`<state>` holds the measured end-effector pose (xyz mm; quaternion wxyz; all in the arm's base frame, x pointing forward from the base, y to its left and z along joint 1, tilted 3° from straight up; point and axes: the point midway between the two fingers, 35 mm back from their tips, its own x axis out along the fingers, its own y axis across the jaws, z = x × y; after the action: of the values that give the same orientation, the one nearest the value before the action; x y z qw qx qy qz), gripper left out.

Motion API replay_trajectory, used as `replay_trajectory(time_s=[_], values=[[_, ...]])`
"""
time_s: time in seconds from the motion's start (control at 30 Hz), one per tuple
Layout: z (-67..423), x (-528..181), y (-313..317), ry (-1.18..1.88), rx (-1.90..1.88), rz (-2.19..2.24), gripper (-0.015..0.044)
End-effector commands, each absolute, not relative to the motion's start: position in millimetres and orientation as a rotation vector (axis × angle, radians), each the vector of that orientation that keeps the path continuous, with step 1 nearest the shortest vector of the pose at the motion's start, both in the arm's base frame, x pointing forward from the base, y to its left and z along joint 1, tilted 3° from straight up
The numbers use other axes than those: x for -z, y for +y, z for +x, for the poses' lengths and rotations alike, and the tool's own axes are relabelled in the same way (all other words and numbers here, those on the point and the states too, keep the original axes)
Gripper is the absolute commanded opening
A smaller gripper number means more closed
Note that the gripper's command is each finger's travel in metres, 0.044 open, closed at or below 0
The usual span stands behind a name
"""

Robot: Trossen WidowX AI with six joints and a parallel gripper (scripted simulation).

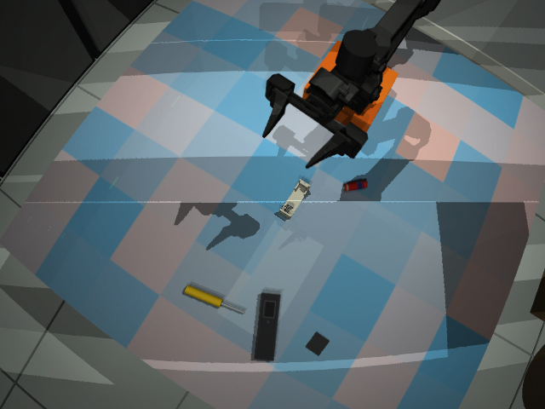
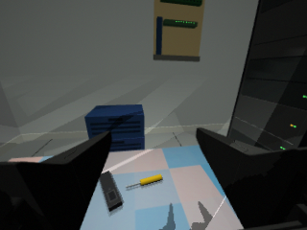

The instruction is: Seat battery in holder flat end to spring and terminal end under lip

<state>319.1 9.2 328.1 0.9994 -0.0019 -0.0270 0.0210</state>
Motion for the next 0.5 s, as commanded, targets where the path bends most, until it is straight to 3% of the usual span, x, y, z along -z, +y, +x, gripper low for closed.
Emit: replay_trajectory(time_s=[0.0,0.2,0.47], values=[[320.3,-324.6,11.1,-0.04,-0.047,-0.02,0.0374],[329.8,-220.2,70.4,0.326,-0.316,-0.549,0.0228],[290.8,-123.5,118.2,0.567,-0.771,-1.112,0.0228]])
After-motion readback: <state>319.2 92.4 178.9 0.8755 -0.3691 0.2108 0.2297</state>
